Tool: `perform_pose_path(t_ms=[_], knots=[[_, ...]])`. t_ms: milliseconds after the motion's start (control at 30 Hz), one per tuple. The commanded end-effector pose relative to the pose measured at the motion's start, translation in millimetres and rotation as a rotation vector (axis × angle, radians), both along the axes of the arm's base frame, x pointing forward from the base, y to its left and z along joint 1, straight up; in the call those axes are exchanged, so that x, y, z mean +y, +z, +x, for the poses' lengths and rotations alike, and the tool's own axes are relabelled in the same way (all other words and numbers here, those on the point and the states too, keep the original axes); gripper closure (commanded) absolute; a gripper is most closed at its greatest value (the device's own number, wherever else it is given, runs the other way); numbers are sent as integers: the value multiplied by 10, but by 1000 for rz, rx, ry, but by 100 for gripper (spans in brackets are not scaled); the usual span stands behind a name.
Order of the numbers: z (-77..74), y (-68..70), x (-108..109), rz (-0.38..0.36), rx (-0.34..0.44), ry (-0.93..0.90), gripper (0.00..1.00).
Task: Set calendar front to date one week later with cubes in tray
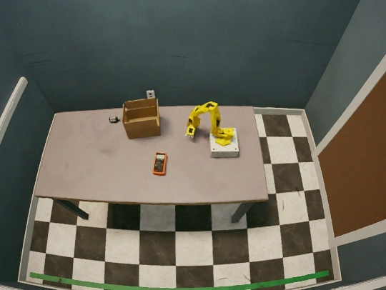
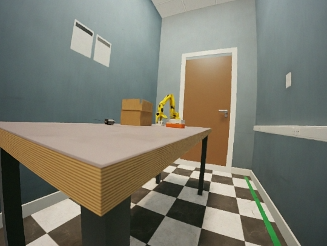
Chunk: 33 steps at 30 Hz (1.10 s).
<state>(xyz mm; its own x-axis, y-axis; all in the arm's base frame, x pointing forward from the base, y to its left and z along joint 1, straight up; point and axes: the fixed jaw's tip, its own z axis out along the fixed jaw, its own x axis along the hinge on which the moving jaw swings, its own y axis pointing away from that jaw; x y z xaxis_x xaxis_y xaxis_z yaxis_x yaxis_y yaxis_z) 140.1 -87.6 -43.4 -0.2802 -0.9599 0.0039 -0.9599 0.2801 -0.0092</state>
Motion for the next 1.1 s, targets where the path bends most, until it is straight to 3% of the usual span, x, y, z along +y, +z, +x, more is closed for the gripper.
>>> perform_pose_path(t_ms=[0, 700, 1067], knots=[[2, -13, 18, 10, 13, -4, 76], [19, -14, 14, 10, 13, -4, 80], [19, -14, 14, 10, 13, -4, 89]])
